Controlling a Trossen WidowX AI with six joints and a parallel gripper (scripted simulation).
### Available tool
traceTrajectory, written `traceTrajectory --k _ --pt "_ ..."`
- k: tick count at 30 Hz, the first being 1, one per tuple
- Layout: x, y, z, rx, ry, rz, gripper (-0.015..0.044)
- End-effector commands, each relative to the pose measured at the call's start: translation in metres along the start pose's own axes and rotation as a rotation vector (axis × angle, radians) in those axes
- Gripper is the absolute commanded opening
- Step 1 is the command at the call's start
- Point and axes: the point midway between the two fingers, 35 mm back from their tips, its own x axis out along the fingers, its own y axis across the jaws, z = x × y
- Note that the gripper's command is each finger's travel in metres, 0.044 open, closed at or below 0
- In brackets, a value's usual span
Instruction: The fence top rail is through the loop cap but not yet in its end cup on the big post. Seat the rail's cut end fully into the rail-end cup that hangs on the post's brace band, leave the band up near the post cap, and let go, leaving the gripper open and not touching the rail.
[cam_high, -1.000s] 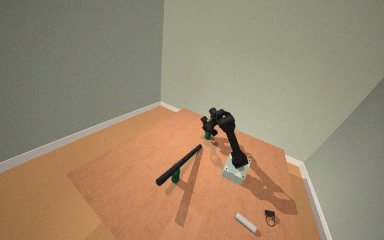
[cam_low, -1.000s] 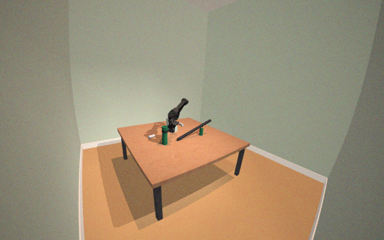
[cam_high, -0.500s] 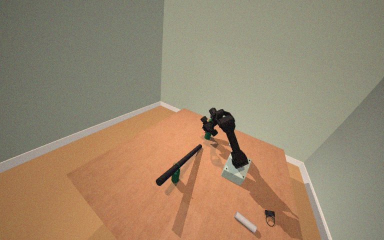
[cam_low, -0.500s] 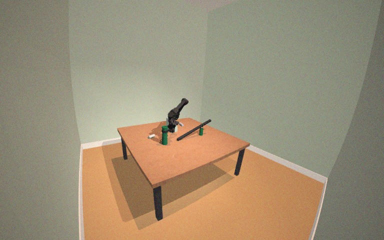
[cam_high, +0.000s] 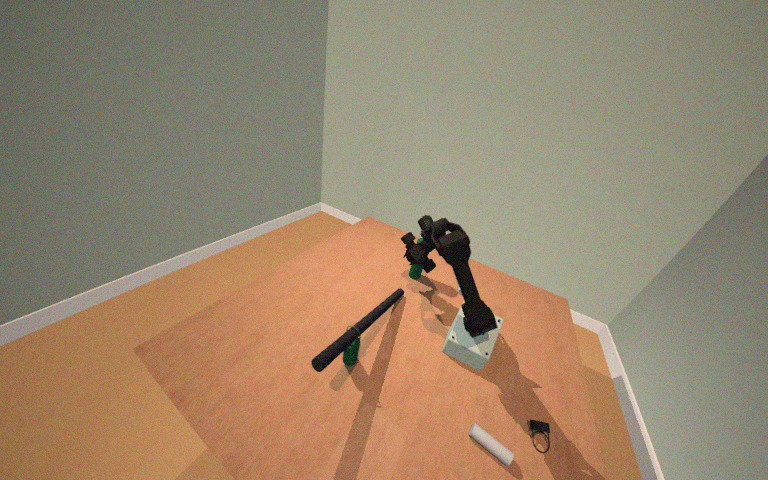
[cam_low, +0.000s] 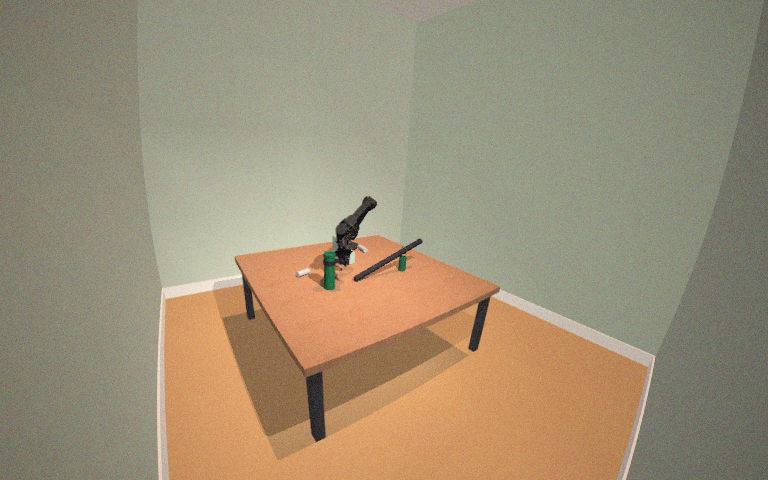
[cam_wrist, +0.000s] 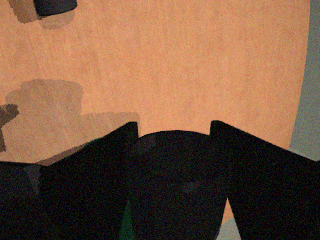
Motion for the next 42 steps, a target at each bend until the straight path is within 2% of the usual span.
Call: traceTrajectory --k 1,42 --pt "-0.0005 0.0026 -0.0021 0.006 0.002 0.002 0.0000" --pt "-0.0025 0.0055 -0.0016 -0.036 -0.022 0.002 0.0000"
